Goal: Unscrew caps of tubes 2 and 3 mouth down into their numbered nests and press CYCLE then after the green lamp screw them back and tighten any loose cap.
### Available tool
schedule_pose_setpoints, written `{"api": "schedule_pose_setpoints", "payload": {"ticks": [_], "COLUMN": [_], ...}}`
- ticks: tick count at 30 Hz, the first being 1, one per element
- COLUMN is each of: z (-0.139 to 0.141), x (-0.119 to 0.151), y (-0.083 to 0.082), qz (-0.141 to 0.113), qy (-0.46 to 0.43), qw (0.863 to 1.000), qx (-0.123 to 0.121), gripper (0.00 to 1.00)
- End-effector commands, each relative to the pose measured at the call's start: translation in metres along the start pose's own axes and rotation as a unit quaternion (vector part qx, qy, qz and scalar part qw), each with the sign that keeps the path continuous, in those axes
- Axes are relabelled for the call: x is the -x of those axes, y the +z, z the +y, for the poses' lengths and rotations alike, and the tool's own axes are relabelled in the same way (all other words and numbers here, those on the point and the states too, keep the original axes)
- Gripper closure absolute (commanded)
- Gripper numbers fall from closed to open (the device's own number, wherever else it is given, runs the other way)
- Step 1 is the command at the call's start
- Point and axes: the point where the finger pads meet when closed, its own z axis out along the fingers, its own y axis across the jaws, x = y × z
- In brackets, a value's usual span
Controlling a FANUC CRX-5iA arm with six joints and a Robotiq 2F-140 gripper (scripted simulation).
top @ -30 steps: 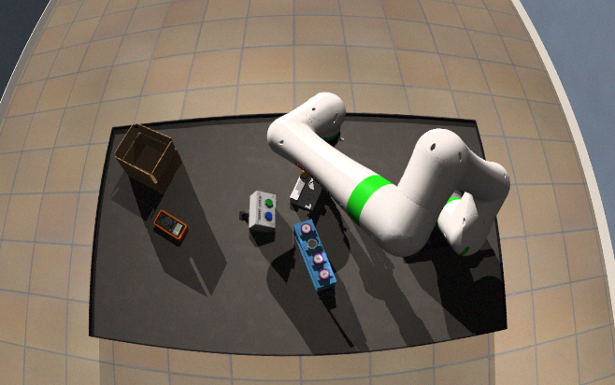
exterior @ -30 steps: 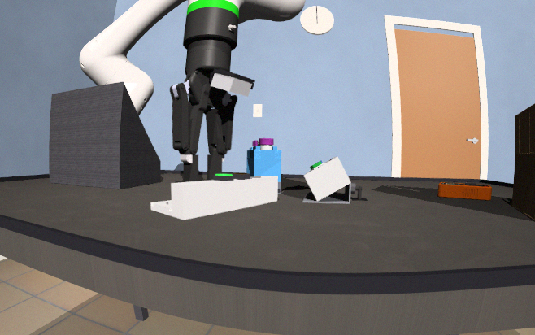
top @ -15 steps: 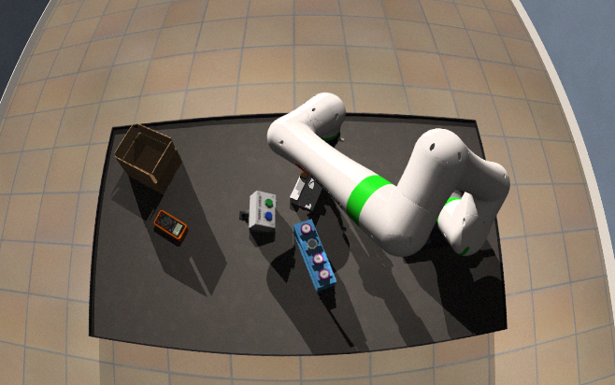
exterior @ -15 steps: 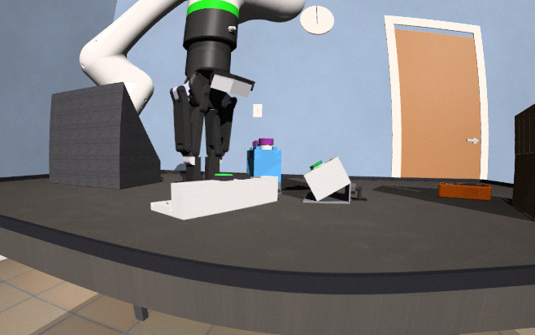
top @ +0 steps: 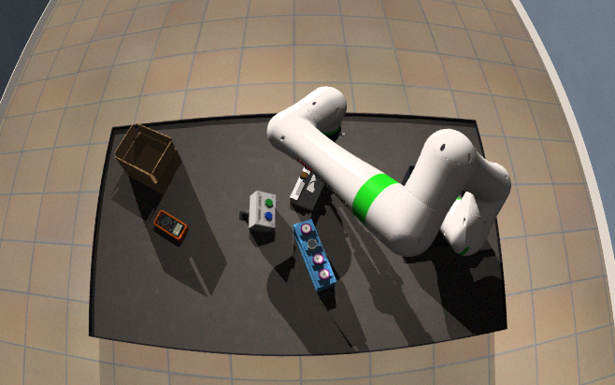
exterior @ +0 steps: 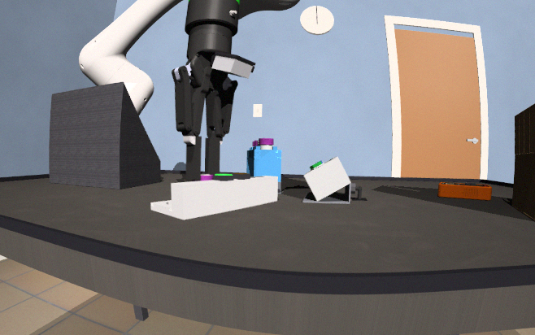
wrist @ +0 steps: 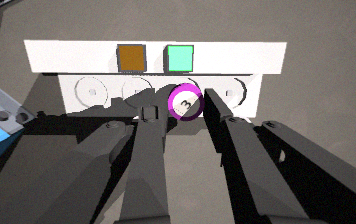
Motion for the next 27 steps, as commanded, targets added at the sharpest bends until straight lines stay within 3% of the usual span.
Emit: {"api": "schedule_pose_setpoints", "payload": {"ticks": [1, 5, 7, 22, 24, 27], "z": [0.0, 0.0, 0.0, 0.0, 0.0, -0.024], "x": [-0.001, -0.001, -0.001, 0.0, 0.0, 0.007], "y": [-0.015, -0.035, -0.035, -0.11, -0.11, -0.11], "qz": [0.001, 0.001, 0.001, 0.001, 0.001, 0.001], "qy": [0.0, 0.0, 0.0, 0.0, 0.0, 0.124], "qw": [1.0, 1.0, 1.0, 1.0, 1.0, 0.992], "qx": [0.0, 0.0, 0.0, 0.0, 0.0, 0.0], "gripper": [0.7, 0.7, 0.7, 0.7, 0.7, 0.7]}}
